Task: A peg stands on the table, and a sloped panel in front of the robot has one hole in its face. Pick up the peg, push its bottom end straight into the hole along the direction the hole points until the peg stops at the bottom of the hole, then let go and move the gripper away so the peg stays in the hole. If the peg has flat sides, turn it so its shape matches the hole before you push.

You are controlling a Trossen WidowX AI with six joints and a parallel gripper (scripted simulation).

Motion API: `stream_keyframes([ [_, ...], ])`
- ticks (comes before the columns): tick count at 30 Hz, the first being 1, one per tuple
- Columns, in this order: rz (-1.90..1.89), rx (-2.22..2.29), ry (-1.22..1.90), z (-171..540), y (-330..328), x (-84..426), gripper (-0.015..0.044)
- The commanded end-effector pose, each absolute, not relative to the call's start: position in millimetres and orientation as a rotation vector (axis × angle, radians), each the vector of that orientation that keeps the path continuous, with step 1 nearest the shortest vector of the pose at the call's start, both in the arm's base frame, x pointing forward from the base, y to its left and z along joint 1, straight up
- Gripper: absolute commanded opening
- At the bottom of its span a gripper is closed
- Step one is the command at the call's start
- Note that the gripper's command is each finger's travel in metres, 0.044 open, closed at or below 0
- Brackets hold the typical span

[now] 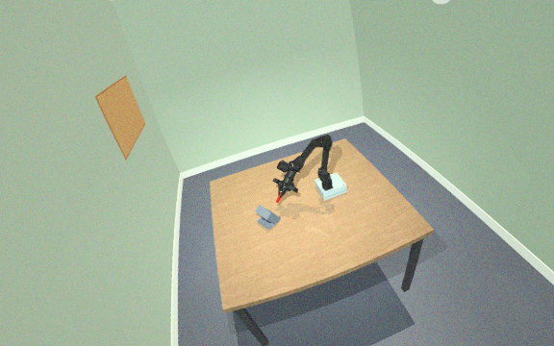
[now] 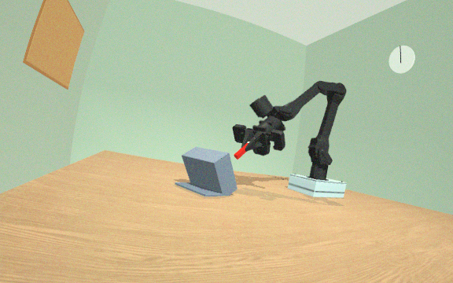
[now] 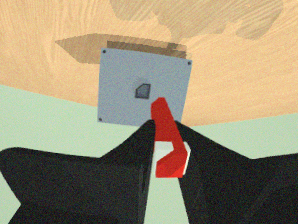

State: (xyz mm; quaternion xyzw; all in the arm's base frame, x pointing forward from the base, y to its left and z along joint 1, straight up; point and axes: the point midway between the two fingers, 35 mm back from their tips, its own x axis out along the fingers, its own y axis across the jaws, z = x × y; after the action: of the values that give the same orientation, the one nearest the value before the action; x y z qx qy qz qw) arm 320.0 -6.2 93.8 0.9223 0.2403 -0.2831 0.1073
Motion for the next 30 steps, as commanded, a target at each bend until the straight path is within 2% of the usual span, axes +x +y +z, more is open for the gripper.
stream_keyframes([
  [1, -0.835, 2.728, 0.707, 91, -6, 321, 0.0],
  [30, -0.787, 2.8, 0.664, 77, -3, 346, 0.0],
])
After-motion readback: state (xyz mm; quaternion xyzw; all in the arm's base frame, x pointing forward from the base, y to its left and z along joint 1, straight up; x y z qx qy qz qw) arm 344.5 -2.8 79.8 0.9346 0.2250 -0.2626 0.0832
